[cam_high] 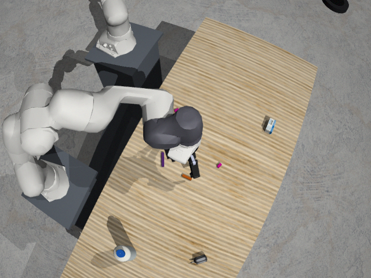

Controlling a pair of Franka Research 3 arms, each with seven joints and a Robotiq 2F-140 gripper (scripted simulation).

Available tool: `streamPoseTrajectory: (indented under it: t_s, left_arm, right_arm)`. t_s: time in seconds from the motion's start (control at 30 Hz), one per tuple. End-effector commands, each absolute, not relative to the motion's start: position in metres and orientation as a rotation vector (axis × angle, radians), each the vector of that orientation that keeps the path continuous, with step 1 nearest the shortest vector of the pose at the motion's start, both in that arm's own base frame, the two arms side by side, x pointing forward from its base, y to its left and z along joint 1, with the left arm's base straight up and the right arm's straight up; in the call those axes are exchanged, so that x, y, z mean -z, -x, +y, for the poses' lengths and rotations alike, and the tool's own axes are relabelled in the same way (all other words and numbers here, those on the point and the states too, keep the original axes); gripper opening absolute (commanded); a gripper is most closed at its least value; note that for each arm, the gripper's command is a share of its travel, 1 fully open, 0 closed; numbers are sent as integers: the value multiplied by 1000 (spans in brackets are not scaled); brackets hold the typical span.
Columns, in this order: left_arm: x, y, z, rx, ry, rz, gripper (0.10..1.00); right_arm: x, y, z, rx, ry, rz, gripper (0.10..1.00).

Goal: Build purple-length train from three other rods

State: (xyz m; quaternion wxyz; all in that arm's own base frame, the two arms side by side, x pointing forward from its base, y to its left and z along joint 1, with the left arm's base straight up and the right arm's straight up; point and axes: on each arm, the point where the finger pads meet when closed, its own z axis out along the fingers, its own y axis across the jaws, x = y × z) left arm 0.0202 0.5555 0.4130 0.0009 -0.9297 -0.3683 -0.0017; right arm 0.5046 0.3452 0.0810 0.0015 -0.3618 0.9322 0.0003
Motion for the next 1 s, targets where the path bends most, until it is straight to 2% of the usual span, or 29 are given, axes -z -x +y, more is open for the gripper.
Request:
streamPoseTrajectory:
  t_s: [0.0, 0.57, 0.97]
  left_arm:
    - [-413, -20, 554, 0, 2923, -1151, 1000]
    - [-413, -20, 554, 0, 2923, -1151, 1000]
    - [-413, -20, 554, 0, 2923, -1151, 1000]
  right_arm:
    - [-80, -504, 345, 0, 1142, 2927, 1000]
    - [-80, -504, 345, 0, 1153, 2922, 1000]
    - [-79, -509, 348, 9, 1539, 2742, 1000]
